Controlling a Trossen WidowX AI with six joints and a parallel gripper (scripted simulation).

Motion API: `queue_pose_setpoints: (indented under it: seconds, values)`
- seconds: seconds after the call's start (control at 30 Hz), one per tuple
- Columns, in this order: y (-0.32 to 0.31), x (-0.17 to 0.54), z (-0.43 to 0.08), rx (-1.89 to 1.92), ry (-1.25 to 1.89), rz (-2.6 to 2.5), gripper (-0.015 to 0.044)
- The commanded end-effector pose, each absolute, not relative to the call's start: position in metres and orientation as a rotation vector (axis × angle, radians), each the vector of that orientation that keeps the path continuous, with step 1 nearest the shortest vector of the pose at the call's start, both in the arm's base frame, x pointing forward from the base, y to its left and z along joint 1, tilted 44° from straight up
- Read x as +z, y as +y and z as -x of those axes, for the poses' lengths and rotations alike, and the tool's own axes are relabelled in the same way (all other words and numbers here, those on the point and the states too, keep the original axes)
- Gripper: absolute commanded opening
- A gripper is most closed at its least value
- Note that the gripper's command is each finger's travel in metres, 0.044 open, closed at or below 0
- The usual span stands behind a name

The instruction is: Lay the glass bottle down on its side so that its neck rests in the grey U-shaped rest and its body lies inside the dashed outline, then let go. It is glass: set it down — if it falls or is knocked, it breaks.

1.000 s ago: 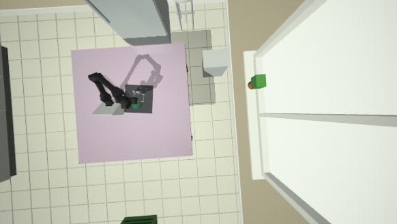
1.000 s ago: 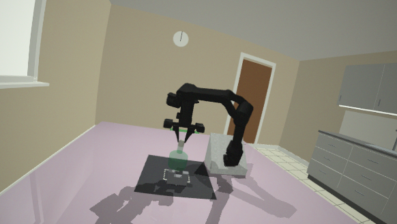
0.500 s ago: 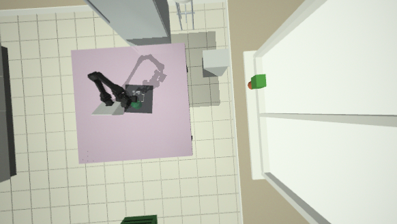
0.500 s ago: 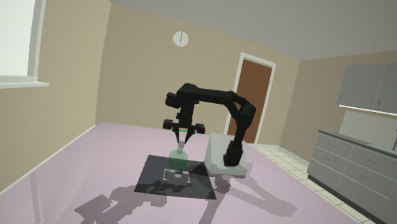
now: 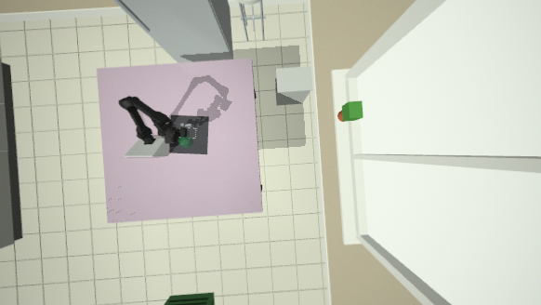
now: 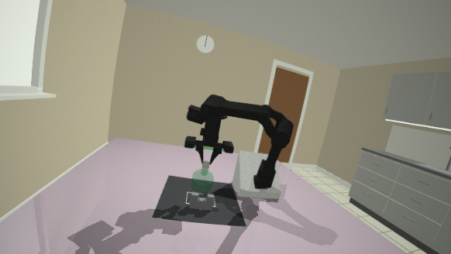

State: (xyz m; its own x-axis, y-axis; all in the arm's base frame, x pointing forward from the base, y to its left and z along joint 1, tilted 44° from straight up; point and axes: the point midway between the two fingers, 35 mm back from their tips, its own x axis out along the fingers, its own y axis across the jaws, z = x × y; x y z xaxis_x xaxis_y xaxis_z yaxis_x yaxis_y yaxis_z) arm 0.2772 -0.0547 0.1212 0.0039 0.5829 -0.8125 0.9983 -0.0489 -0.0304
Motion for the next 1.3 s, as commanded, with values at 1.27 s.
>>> queue_pose_setpoints:
  seconds: [1.27]
  values:
    - [-0.005,0.149,-0.280,-0.963,1.588,-1.657,0.0117]
